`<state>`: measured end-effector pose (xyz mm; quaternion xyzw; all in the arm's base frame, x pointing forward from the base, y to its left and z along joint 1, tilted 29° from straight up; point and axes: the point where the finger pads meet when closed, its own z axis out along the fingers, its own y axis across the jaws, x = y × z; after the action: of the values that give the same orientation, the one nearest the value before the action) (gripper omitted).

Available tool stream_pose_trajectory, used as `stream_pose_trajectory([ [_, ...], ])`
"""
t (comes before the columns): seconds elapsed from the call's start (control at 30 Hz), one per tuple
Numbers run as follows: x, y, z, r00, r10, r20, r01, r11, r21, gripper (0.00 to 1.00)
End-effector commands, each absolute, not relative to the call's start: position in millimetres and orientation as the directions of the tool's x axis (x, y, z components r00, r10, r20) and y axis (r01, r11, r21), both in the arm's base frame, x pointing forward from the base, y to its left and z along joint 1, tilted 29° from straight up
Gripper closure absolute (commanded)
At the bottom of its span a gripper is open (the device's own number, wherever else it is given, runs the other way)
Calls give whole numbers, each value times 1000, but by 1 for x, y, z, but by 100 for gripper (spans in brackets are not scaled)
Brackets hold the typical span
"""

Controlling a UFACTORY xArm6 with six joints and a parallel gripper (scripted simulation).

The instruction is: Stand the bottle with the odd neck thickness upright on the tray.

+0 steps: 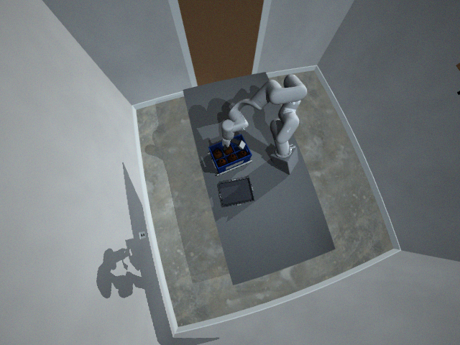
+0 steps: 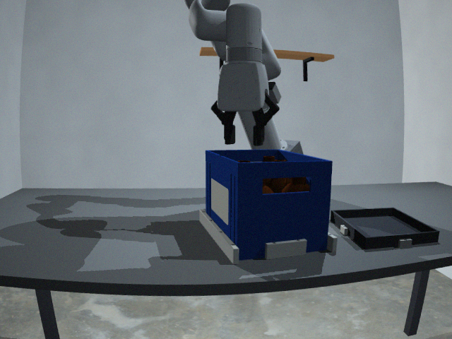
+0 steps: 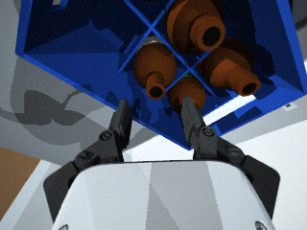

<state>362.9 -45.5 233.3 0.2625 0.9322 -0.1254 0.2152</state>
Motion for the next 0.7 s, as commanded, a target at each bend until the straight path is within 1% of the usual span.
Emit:
stream_pose_trajectory([
  [0.0, 365, -47, 231, -768, 435, -470, 543, 831, -119, 35],
  [0.67, 369, -50, 222, -768, 435, -470, 543, 831, -119, 35],
])
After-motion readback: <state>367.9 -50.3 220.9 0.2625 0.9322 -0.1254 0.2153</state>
